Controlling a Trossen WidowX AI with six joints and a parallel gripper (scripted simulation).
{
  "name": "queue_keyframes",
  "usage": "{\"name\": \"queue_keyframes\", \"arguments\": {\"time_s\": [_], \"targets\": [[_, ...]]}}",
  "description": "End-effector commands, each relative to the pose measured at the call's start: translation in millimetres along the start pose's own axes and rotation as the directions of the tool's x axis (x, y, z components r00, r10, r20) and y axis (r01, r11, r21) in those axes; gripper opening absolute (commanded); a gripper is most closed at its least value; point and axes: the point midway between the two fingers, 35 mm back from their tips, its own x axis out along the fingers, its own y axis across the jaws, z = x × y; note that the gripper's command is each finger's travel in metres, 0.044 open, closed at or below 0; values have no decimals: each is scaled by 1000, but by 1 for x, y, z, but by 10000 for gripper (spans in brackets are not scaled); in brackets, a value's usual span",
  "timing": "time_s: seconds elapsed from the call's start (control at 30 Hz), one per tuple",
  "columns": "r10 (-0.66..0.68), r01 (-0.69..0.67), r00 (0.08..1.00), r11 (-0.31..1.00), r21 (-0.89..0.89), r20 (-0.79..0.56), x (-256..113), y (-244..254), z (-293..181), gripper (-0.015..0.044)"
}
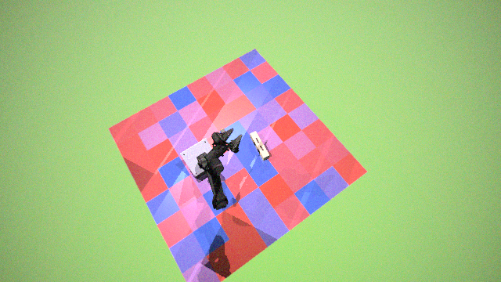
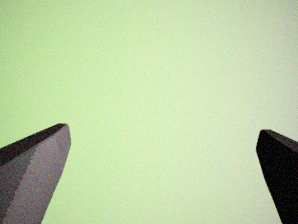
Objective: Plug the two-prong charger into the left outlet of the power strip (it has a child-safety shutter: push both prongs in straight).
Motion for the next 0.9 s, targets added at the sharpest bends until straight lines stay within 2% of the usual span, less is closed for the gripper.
{"name": "queue_keyframes", "arguments": {"time_s": [0.0, 0.03, 0.87], "targets": [[1, -1, 1000, 1000, 0, 2, 0, 0, 1, 426], [2, -2, 1000, 1000, 1, 7, 1, 0, 2, 440], [138, -153, 960, 987, 42, 245, 37, 3, 88, 440]]}}
